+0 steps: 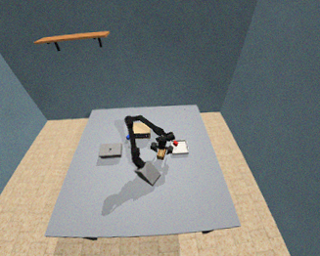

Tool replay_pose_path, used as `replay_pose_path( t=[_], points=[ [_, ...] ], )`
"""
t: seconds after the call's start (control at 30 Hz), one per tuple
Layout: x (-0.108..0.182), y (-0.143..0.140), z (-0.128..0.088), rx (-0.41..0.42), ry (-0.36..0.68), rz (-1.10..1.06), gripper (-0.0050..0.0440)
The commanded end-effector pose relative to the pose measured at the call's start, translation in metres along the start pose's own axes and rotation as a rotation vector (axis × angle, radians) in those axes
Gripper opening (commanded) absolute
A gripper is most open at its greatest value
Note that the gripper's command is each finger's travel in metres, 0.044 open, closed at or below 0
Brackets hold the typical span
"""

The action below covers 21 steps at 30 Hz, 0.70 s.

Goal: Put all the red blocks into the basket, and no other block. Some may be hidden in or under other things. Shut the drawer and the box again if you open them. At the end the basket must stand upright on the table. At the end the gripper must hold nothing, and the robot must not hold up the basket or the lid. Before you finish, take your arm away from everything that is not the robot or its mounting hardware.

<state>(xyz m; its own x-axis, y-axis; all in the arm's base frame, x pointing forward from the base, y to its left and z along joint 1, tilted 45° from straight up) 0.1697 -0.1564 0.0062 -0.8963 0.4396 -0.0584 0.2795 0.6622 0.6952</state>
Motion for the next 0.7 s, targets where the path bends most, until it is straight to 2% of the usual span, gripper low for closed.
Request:
replay_pose_path(
  t=[0.0,0.03,0.5,0.67],
  points=[
    [0.001,0.000,0.003,-0.005,0.002,0.007,0.0440],
    [0.001,0.000,0.003,-0.005,0.002,0.007,0.0000],
    [0.001,0.000,0.003,-0.005,0.002,0.007,0.0000],
    [0.001,0.000,-0.010,-0.005,0.002,0.007,0.0000]
  ],
)
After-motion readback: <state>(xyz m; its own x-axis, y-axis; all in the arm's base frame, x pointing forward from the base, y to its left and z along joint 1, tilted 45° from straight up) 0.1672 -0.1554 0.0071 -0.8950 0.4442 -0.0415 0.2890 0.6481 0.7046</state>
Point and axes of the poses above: the point midway between the two fingers, 35 mm back from their tips, its own z axis out along the fingers, its own y axis across the jaws, x = y × z, the point moved 8 cm from there along -z, back along the fingers, and after that the axes turned 15 degrees about z, right-handed, at the moved point
